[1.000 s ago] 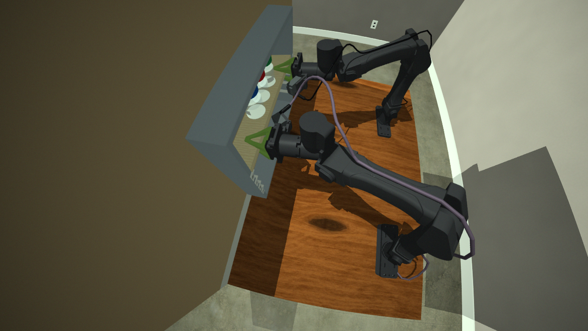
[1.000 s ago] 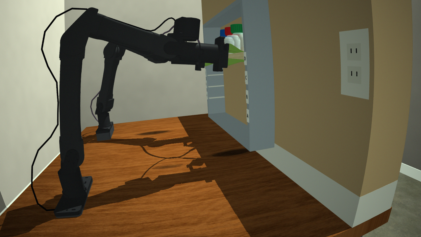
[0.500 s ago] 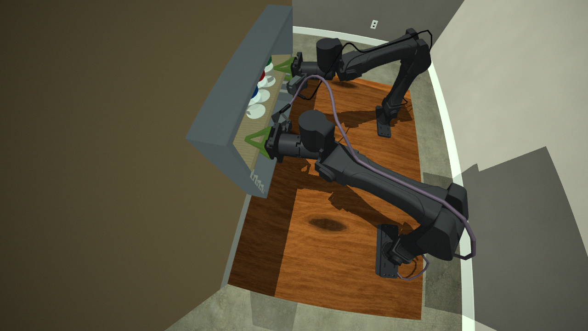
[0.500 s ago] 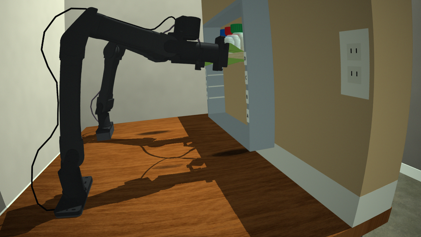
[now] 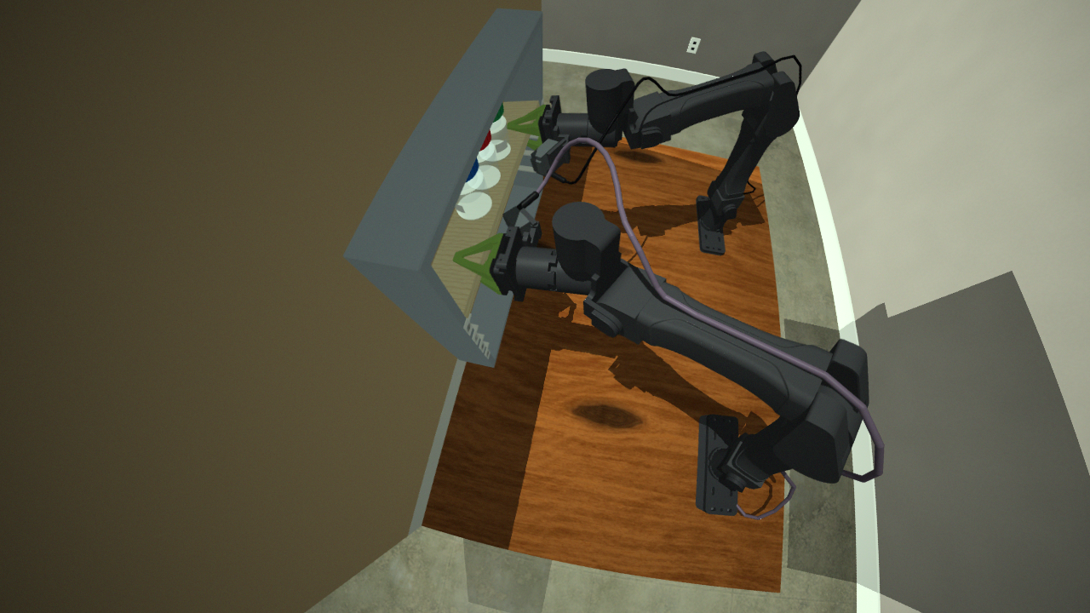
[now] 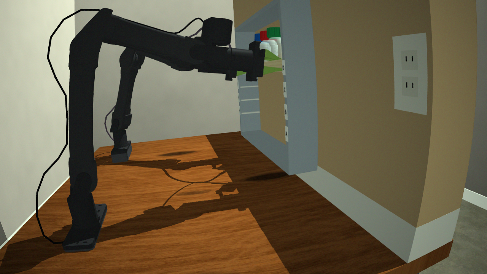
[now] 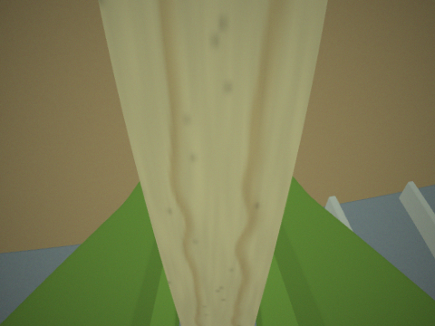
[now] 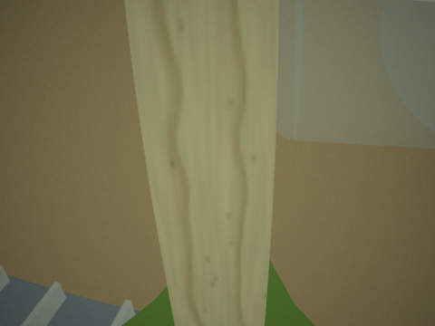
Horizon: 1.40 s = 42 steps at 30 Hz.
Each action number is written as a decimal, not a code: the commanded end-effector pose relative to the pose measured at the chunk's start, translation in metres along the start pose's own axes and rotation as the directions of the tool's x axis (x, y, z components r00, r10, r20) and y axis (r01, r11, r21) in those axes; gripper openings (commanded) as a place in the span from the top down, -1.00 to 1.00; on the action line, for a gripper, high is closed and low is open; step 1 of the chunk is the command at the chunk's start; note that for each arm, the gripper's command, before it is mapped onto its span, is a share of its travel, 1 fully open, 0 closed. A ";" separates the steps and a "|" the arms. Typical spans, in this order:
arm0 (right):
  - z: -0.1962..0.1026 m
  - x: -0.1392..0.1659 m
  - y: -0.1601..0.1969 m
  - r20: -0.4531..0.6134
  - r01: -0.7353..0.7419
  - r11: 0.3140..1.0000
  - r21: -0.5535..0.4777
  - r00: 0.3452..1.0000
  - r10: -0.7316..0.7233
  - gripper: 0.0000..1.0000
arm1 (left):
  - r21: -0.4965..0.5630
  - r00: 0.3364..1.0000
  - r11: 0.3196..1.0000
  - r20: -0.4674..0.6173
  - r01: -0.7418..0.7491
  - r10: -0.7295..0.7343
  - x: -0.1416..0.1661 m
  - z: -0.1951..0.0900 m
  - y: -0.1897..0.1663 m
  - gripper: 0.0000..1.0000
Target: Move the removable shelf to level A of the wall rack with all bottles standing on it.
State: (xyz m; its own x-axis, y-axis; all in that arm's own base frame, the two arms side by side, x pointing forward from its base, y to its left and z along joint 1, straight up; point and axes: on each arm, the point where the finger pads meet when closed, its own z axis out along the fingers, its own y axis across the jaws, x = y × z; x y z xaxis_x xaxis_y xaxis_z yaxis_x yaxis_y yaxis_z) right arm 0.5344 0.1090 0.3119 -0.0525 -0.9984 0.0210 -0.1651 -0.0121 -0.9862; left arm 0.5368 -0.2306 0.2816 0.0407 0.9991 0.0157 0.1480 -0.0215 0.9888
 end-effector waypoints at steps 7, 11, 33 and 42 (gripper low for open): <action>-0.025 0.003 -0.070 0.008 -0.021 0.986 0.164 1.000 0.020 1.00 | -0.149 1.000 0.989 0.006 0.016 -0.015 0.003 -0.023 0.069 1.00; -0.030 0.003 -0.071 0.008 -0.021 0.986 0.164 1.000 0.020 1.00 | -0.149 1.000 0.989 0.006 0.016 -0.015 0.004 -0.028 0.070 1.00; -0.053 0.003 -0.066 0.008 -0.021 0.986 0.164 1.000 0.020 1.00 | -0.149 1.000 0.989 0.006 0.016 -0.015 0.004 -0.050 0.064 1.00; -0.064 0.003 -0.064 0.008 -0.021 0.986 0.164 1.000 0.020 1.00 | -0.149 1.000 0.989 0.006 0.016 -0.015 0.004 -0.062 0.062 1.00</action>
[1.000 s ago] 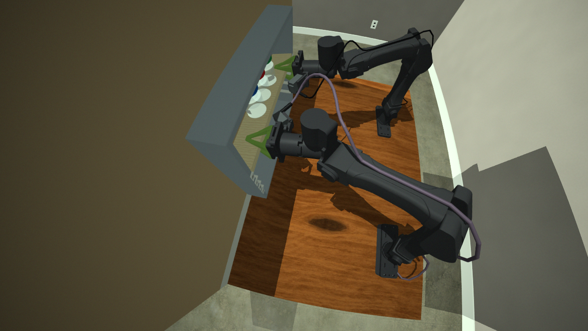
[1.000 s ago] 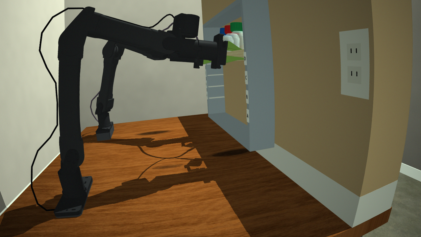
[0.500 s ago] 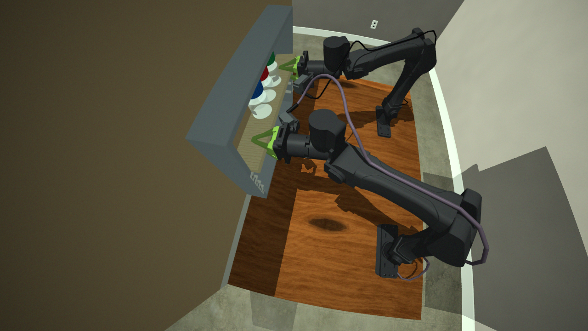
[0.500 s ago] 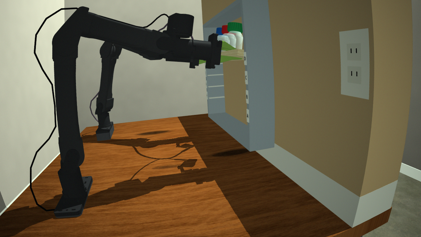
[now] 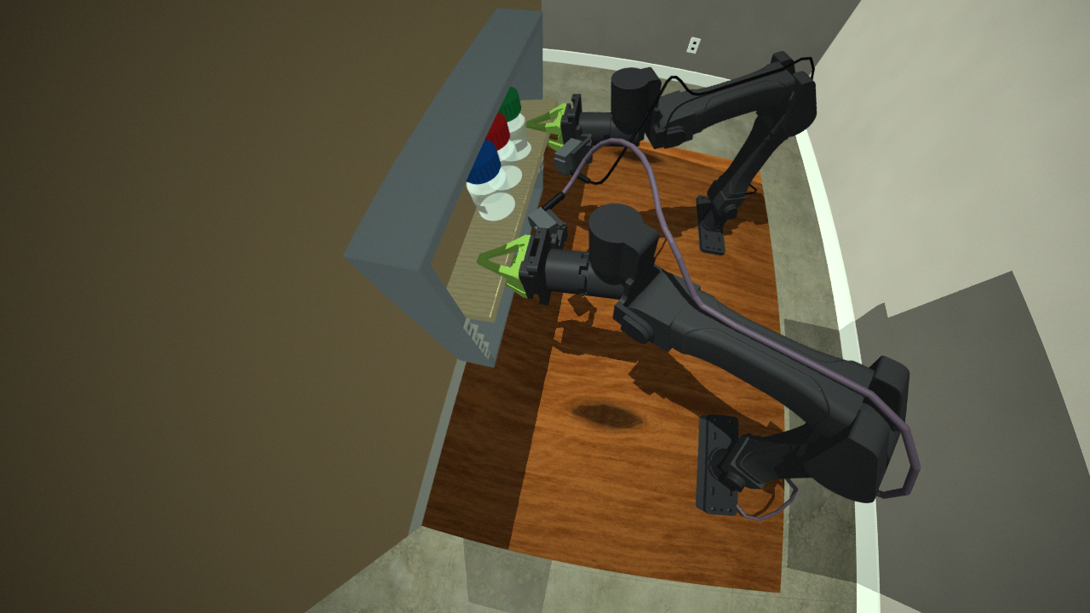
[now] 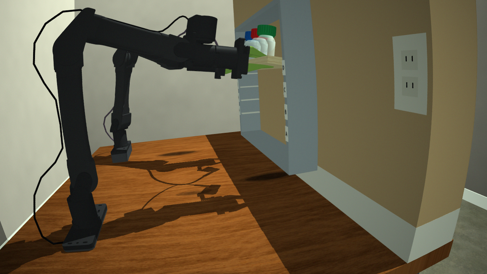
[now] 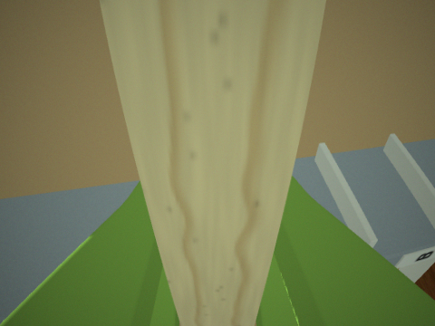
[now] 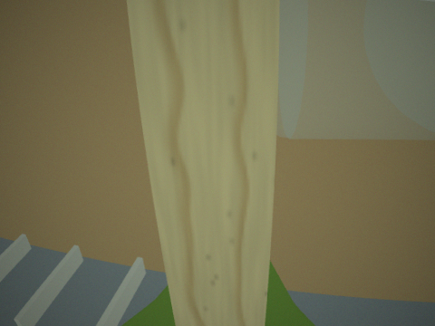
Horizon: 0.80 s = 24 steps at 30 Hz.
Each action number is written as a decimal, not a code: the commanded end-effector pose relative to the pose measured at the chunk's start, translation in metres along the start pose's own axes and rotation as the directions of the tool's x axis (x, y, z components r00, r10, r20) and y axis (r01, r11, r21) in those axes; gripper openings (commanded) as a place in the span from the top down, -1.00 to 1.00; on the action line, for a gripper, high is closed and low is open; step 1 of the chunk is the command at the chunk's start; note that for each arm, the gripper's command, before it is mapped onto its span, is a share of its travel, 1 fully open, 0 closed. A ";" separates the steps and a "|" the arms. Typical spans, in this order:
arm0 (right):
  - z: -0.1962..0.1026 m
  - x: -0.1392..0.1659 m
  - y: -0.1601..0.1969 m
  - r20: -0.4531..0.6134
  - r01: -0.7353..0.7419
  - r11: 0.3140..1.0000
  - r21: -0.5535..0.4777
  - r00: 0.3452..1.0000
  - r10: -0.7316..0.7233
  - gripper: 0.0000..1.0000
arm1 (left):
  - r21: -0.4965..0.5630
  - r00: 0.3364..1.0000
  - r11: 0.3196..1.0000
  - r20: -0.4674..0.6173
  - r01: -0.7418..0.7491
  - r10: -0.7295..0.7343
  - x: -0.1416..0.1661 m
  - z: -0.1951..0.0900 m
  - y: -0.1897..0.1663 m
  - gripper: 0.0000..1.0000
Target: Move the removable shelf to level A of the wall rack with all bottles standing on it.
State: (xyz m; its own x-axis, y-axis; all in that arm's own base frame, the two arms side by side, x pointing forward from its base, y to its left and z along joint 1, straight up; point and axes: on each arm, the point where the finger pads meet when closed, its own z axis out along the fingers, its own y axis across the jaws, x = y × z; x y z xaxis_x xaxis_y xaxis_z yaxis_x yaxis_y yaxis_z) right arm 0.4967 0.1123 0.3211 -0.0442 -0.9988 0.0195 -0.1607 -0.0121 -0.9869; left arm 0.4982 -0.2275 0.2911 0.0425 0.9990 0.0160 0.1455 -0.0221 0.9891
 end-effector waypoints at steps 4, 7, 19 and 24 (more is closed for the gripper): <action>-0.029 0.004 -0.061 -0.001 -0.019 0.987 0.160 1.000 0.020 1.00 | -0.146 1.000 0.989 0.005 0.016 -0.016 0.002 -0.025 0.057 1.00; -0.031 0.004 -0.060 -0.001 -0.019 0.987 0.160 1.000 0.020 1.00 | -0.146 1.000 0.989 0.005 0.016 -0.016 0.002 -0.028 0.056 1.00; -0.046 0.004 -0.054 -0.001 -0.019 0.987 0.160 1.000 0.020 1.00 | -0.146 1.000 0.989 0.005 0.016 -0.016 0.002 -0.042 0.050 1.00; -0.049 0.004 -0.052 -0.001 -0.019 0.987 0.160 1.000 0.020 1.00 | -0.146 1.000 0.989 0.005 0.016 -0.016 0.002 -0.046 0.049 1.00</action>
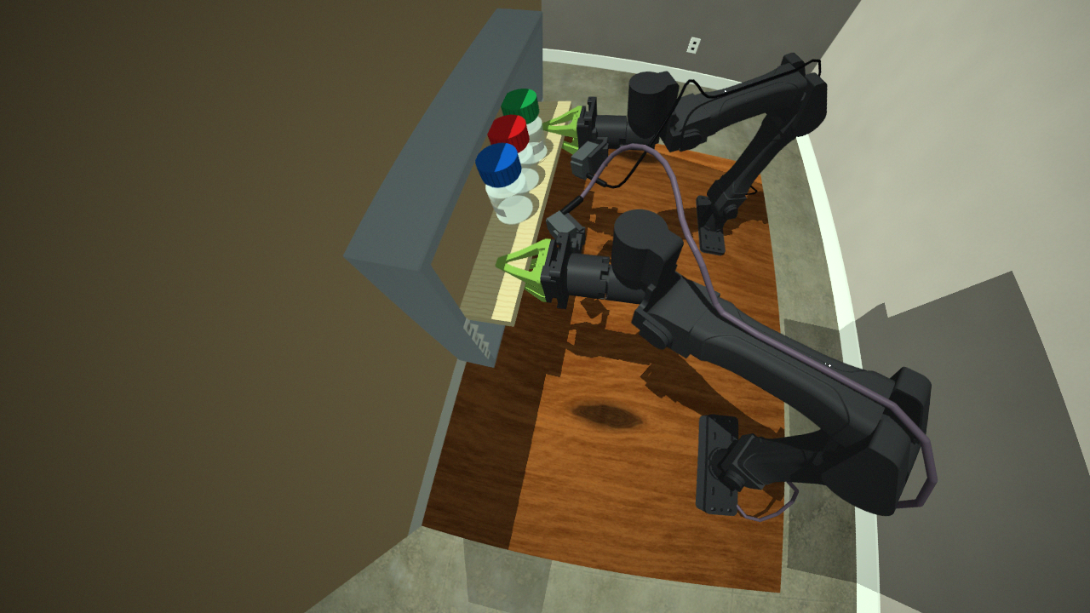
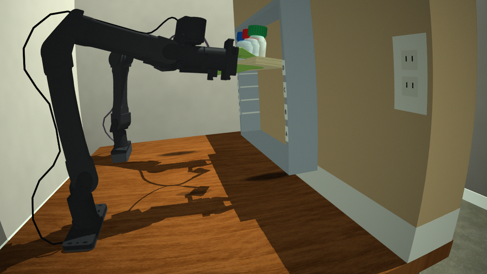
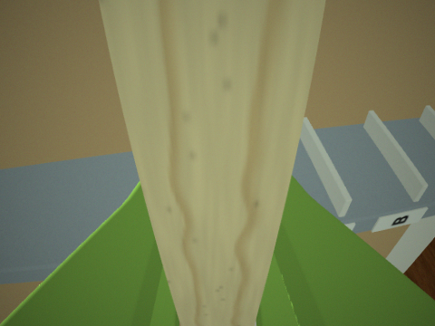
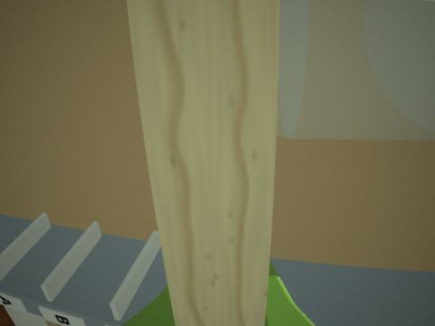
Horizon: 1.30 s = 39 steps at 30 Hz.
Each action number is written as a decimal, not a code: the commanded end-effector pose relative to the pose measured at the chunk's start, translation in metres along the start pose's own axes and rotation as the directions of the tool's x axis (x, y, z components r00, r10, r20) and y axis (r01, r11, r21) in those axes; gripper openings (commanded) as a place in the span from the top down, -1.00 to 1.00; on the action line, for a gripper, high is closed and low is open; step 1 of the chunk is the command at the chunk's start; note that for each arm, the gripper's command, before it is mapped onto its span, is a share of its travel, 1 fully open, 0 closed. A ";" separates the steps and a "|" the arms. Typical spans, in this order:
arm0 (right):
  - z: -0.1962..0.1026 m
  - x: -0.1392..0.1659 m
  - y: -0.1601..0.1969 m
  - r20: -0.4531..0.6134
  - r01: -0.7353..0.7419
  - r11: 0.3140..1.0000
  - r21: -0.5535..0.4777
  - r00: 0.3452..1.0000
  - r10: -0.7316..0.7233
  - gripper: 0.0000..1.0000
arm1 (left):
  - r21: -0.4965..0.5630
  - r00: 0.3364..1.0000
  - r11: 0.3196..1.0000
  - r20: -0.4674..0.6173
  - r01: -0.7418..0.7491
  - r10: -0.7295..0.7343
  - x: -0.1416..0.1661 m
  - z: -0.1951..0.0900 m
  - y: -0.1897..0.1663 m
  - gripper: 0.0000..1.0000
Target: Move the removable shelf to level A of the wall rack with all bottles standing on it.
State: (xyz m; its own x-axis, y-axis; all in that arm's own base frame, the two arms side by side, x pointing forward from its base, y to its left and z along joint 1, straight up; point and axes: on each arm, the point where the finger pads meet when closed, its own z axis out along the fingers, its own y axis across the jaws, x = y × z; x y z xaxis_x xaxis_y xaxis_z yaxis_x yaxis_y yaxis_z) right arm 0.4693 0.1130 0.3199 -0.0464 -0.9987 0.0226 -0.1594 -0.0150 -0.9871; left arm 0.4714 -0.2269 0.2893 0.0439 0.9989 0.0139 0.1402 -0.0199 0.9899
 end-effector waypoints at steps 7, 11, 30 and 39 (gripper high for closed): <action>-0.031 0.004 -0.056 0.002 -0.023 0.987 0.159 1.000 0.023 1.00 | -0.141 1.000 0.990 0.003 0.014 -0.014 0.002 -0.028 0.053 1.00; -0.036 0.004 -0.055 0.002 -0.023 0.987 0.159 1.000 0.023 1.00 | -0.141 1.000 0.990 0.003 0.014 -0.014 0.002 -0.033 0.052 1.00; -0.038 0.004 -0.050 0.002 -0.023 0.987 0.159 1.000 0.023 1.00 | -0.141 1.000 0.990 0.003 0.014 -0.014 0.002 -0.035 0.047 1.00; -0.036 0.003 -0.041 0.002 -0.023 0.987 0.159 1.000 0.023 1.00 | -0.141 1.000 0.990 0.003 0.014 -0.014 0.002 -0.034 0.038 1.00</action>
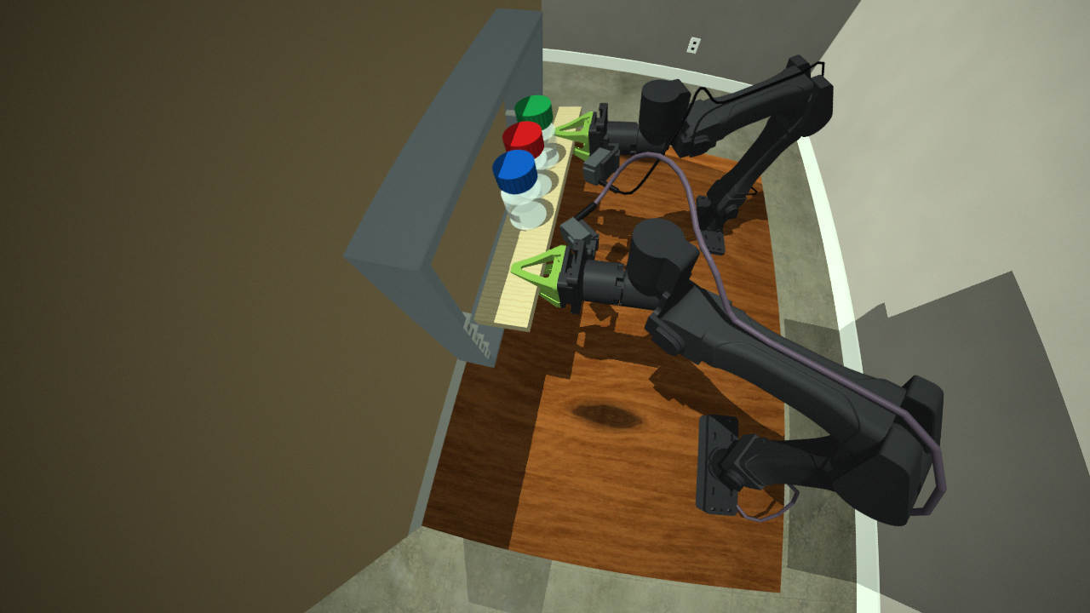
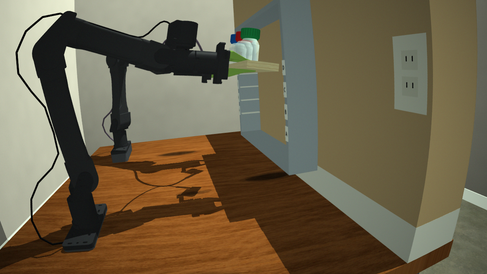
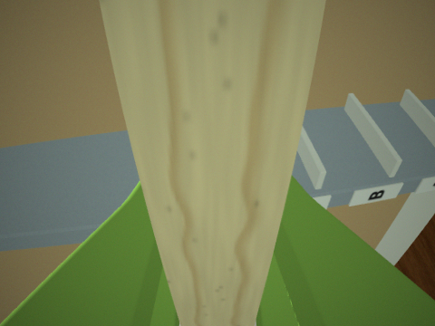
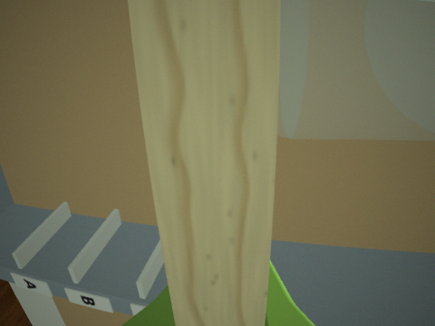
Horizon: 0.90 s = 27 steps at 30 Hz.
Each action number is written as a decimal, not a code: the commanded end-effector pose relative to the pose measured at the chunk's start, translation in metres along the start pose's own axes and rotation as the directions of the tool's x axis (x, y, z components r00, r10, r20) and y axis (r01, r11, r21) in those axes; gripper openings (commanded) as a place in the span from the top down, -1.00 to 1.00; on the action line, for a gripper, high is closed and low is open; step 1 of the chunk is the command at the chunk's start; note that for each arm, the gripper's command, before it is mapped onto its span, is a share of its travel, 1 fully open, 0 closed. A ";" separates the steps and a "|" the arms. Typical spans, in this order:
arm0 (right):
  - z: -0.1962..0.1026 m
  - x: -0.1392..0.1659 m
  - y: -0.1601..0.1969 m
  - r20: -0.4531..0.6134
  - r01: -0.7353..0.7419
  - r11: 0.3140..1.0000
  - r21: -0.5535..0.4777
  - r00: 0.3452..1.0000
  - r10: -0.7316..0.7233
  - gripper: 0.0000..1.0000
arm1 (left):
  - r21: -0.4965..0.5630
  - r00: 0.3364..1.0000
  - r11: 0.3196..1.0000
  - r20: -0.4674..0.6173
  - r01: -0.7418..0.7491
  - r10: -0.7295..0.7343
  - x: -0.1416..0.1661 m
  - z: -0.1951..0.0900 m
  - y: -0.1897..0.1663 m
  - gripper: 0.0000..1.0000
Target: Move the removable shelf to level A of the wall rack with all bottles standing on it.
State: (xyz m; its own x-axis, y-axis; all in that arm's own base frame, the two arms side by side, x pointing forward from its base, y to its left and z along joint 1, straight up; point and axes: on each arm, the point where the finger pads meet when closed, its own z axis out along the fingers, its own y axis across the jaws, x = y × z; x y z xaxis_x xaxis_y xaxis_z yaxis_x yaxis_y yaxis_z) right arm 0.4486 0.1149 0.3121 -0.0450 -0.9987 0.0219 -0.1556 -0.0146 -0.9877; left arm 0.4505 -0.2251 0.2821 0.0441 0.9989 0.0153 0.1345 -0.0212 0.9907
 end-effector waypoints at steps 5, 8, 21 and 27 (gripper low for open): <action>-0.016 0.004 -0.046 0.000 -0.022 0.988 0.155 1.000 0.022 1.00 | -0.135 1.000 0.991 0.003 0.015 -0.015 0.001 -0.013 0.042 1.00; -0.015 0.004 -0.043 0.000 -0.022 0.988 0.155 1.000 0.022 1.00 | -0.135 1.000 0.991 0.003 0.015 -0.015 0.001 -0.012 0.039 1.00; -0.013 0.004 -0.028 0.000 -0.022 0.988 0.155 1.000 0.022 1.00 | -0.135 1.000 0.991 0.003 0.015 -0.015 0.001 -0.010 0.023 1.00; -0.012 0.004 -0.023 0.000 -0.022 0.988 0.155 1.000 0.022 1.00 | -0.135 1.000 0.991 0.003 0.015 -0.015 0.001 -0.009 0.017 1.00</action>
State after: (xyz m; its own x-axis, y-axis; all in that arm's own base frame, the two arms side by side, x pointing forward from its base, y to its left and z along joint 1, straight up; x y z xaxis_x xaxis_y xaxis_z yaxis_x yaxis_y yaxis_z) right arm 0.4432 0.1182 0.2849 -0.0329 -0.9993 0.0148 -0.1502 -0.0097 -0.9886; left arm 0.4426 -0.2218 0.2566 0.0437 0.9989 0.0171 0.1331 -0.0228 0.9908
